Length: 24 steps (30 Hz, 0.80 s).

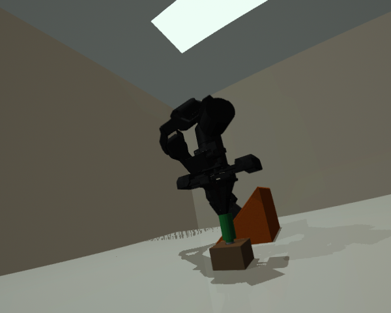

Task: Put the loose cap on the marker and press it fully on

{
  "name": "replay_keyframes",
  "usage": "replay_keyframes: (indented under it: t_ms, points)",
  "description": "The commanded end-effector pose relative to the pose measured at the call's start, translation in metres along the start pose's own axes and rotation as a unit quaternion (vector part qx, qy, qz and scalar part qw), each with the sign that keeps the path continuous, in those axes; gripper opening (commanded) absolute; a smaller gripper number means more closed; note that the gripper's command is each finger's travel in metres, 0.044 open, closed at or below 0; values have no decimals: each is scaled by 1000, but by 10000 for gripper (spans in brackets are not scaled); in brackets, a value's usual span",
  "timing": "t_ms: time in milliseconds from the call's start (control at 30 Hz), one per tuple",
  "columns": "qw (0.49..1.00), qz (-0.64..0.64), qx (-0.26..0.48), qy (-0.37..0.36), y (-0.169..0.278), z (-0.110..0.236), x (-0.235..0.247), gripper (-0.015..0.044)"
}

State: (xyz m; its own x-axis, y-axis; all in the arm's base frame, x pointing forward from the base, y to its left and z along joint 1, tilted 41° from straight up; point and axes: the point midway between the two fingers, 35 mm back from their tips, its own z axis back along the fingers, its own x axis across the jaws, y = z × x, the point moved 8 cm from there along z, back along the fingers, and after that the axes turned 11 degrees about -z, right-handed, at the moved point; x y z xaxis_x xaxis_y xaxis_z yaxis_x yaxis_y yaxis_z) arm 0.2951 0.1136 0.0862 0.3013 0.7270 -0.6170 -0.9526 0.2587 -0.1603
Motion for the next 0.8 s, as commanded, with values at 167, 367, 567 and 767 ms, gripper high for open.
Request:
replay_keyframes:
  t_ms: [167, 367, 567, 767]
  points:
    - [1000, 16, -3, 0, -2, 32, 3, 0]
    - [999, 45, -8, 3, 2, 90, 2, 0]
    - [999, 45, -8, 3, 2, 90, 2, 105]
    - [999, 45, -8, 3, 2, 90, 2, 263]
